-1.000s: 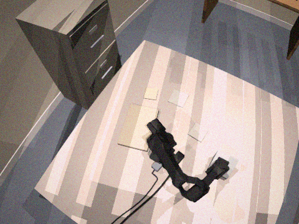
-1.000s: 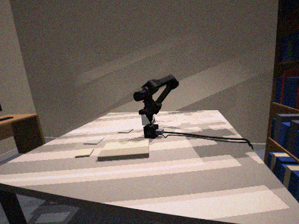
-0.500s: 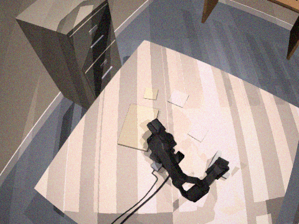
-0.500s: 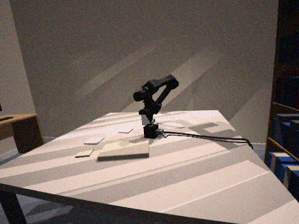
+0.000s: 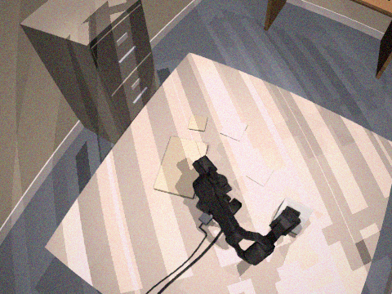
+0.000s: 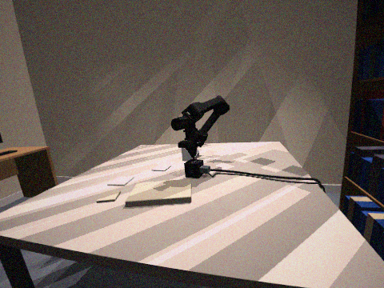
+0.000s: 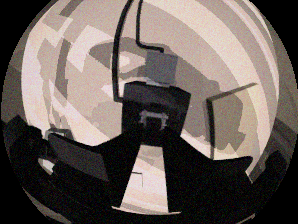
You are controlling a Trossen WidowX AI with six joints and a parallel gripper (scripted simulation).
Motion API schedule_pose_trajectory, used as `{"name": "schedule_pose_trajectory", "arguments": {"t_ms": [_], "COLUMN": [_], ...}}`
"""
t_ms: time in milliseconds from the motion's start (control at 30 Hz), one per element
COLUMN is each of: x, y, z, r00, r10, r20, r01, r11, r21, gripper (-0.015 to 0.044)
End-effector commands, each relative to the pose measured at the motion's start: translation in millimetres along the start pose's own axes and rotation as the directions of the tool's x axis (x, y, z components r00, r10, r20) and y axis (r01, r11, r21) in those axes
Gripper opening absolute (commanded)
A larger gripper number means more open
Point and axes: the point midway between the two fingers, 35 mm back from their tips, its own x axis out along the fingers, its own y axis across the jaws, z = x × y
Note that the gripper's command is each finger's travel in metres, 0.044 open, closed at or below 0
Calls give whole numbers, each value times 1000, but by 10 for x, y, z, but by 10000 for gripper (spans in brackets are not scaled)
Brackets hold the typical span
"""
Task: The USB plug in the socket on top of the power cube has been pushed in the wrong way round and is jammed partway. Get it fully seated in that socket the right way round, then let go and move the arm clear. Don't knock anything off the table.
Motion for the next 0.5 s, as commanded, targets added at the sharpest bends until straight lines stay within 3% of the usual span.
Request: {"name": "schedule_pose_trajectory", "arguments": {"t_ms": [0,467], "x": [-1,-59], "y": [1,0], "z": [-1,2], "r00": [1000,1000], "r10": [0,0], "r20": [0,0], "r01": [0,0], "r11": [1000,1000], "r21": [1,0], "gripper": [95,95]}}
